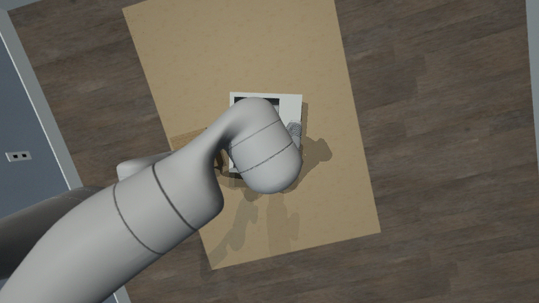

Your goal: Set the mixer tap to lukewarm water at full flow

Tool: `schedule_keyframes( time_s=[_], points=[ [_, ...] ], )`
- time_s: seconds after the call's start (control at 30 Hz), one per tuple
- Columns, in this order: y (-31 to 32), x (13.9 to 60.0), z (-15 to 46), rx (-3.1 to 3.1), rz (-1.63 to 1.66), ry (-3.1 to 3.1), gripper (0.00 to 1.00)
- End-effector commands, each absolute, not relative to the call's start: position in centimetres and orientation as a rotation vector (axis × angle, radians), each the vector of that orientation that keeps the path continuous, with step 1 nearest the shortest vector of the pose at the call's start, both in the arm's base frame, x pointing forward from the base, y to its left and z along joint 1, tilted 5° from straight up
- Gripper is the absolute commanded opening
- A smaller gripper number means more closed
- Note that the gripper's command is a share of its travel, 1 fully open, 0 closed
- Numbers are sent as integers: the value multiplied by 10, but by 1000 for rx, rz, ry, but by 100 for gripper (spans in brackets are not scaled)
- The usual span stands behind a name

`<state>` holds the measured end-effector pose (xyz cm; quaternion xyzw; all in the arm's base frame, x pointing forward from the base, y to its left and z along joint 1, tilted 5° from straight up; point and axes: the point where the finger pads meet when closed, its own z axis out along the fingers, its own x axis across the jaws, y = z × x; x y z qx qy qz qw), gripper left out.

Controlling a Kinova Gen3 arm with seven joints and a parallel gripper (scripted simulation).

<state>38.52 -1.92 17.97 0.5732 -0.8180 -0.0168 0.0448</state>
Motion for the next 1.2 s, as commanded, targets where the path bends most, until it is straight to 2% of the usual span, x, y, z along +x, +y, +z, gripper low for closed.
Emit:
schedule_keyframes(
  time_s=[0.0, 0.93, 0.97, 1.17],
  points=[
    [-20, 389, 184, 1755, -37, -2507, 0],
    [-20, 389, 184, 1755, -37, -2507, 0],
    [-20, 389, 184, 1755, -37, -2507, 100],
    [-20, 389, 184, 1755, -37, -2507, 100]
  ],
)
